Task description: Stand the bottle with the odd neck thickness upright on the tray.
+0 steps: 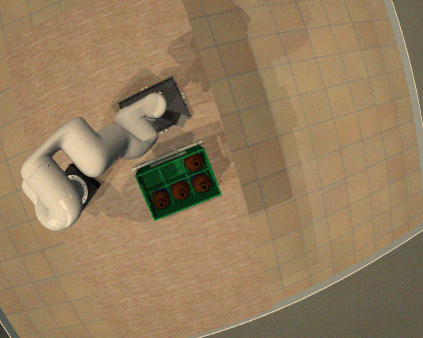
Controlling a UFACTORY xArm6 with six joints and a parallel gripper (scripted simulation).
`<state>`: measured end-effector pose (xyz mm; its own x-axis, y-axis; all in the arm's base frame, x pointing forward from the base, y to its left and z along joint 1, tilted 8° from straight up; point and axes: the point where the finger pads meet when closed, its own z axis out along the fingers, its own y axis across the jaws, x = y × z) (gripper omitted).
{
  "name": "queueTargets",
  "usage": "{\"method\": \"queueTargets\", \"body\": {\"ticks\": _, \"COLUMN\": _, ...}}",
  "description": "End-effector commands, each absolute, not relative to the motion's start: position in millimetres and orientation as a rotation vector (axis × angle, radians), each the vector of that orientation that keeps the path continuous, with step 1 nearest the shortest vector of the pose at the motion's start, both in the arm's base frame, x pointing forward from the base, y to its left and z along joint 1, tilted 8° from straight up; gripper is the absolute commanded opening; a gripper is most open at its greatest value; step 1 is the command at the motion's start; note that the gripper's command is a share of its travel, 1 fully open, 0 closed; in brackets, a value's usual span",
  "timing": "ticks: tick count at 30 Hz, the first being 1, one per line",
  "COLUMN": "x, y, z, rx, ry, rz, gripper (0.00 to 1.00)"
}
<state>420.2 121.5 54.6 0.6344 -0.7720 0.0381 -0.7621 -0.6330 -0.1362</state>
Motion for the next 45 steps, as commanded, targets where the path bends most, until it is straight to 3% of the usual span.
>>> {"method": "queueTargets", "body": {"ticks": 1, "x": 422.0, "y": 122.1, "z": 53.3, "rx": -2.74, "ry": 1.29, "rz": -0.145, "gripper": 0.0}}
{"method": "queueTargets", "body": {"ticks": 45, "x": 423.3, "y": 122.7, "z": 44.0, "rx": -2.74, "ry": 1.29, "rz": -0.145, "gripper": 0.0}}
